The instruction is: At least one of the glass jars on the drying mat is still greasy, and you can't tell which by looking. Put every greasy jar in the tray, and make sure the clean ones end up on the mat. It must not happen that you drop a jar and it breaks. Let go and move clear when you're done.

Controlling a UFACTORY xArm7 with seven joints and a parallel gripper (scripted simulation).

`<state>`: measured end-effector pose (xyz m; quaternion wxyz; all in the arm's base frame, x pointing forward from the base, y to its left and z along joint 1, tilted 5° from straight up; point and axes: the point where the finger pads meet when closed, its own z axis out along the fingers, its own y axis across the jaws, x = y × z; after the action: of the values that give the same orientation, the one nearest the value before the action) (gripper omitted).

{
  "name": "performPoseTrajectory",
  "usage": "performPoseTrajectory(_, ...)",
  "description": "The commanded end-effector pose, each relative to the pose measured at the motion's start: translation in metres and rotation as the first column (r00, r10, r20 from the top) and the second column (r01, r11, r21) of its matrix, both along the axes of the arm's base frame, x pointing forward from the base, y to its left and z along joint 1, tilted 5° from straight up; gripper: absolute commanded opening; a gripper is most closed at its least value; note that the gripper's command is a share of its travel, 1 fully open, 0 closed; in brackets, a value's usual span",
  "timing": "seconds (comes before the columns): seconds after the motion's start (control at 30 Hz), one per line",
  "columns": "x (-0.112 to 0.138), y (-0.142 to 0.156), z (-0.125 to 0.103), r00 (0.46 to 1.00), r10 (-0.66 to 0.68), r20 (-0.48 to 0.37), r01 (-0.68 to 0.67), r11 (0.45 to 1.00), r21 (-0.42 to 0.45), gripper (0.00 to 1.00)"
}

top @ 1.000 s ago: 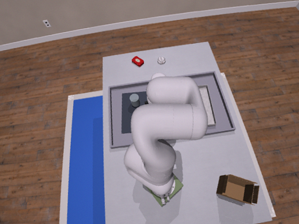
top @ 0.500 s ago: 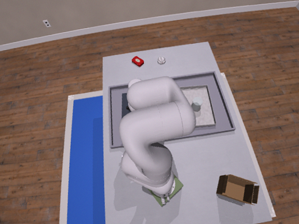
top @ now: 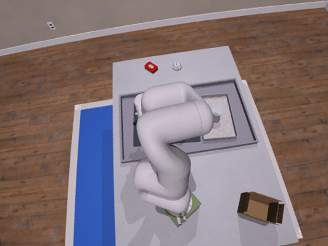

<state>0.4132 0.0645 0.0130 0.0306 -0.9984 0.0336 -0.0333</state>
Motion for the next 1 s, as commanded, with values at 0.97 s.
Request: performPoseTrajectory(0.97,0.009,0.002,-0.054,1.0,-0.004,0.009,0.004,1.0,-0.016,1.0)
